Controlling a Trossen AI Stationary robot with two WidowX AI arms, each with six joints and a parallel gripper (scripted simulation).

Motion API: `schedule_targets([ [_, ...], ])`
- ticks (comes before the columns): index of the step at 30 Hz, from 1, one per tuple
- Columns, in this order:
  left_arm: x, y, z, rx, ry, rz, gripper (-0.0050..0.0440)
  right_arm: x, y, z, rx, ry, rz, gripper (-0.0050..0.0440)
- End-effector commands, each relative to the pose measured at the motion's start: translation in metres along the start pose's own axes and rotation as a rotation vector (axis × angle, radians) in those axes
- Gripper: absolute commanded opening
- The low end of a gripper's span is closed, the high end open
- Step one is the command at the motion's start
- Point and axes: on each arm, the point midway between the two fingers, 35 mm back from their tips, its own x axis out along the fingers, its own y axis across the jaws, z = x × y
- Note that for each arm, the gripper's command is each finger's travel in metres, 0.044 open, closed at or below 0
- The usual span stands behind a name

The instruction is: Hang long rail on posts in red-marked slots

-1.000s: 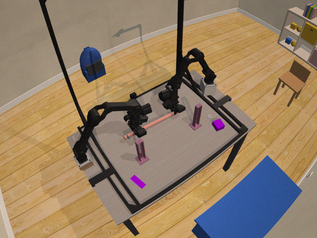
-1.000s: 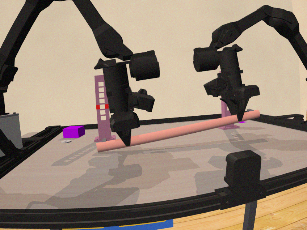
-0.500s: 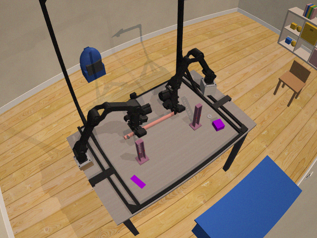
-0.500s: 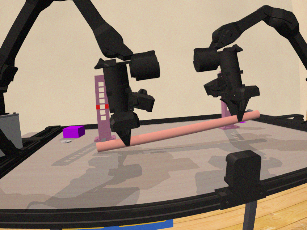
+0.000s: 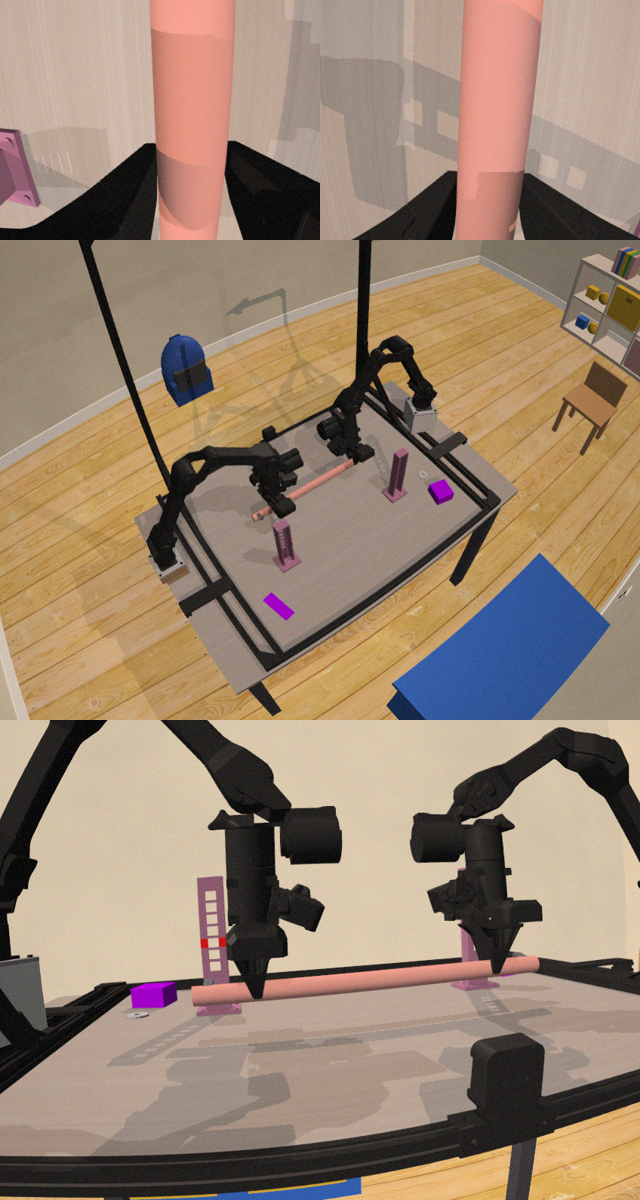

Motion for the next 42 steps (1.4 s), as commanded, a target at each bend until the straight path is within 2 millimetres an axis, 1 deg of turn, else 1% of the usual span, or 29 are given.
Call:
schedule_targets([
  [1, -0.007, 0.001, 0.001, -0.002, -0.006, -0.001, 0.0000, -0.005, 0.000, -0.003, -0.002, -0.007, 0.002, 0.0000],
  [5, -0.007, 0.001, 0.001, -0.001, -0.002, -0.001, 0.0000, -0.003, 0.000, -0.003, -0.002, -0.010, 0.002, 0.0000],
  [24, -0.002, 0.000, 0.002, 0.020, 0.098, 0.000, 0.0000, 0.032, 0.000, -0.001, 0.000, -0.102, 0.000, 0.0000],
  [35, -0.002, 0.000, 0.002, 0.021, 0.102, 0.000, 0.0000, 0.034, 0.000, 0.001, 0.000, -0.106, 0.000, 0.0000],
  [42, -0.002, 0.000, 0.002, 0.021, 0.102, 0.000, 0.0000, 0.034, 0.000, 0.001, 0.000, -0.106, 0.000, 0.0168],
])
